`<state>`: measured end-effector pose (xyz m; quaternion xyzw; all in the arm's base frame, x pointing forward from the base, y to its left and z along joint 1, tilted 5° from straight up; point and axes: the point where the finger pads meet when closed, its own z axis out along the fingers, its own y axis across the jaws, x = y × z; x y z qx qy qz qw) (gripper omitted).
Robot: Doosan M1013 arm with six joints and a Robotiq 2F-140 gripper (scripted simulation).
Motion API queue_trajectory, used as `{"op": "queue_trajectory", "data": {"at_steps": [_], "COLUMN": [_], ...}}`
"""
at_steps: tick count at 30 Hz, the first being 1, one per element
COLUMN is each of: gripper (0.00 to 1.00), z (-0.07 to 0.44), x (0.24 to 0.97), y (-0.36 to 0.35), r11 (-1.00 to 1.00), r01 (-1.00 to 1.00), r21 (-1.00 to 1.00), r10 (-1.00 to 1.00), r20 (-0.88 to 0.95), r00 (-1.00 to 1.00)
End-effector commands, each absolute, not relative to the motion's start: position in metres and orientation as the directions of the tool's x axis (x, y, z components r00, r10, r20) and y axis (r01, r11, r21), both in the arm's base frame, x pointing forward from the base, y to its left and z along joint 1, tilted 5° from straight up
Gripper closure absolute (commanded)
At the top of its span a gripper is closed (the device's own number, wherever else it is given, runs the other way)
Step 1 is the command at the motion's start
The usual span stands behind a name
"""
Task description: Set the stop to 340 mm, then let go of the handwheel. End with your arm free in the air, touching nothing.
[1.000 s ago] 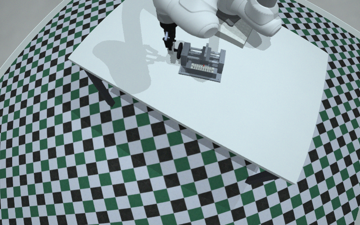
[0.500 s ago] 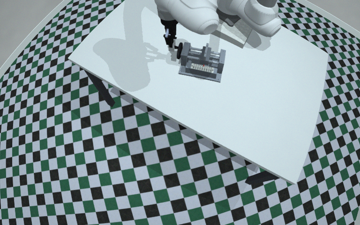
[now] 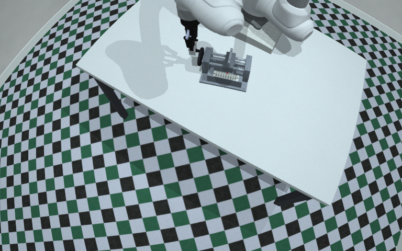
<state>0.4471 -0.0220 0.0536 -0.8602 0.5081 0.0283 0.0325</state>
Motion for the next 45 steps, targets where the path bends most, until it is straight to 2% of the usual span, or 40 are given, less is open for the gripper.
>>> {"op": "queue_trajectory", "data": {"at_steps": [1, 45], "gripper": [0.96, 0.96], "z": [0.052, 0.039], "x": [0.444, 0.431], "y": [-0.023, -0.03], "r11": [-0.482, -0.482], "r01": [-0.876, -0.876], "r21": [-0.025, -0.025], "r10": [-0.872, -0.872], "r20": [-0.082, -0.082], "r00": [0.483, 0.483]}}
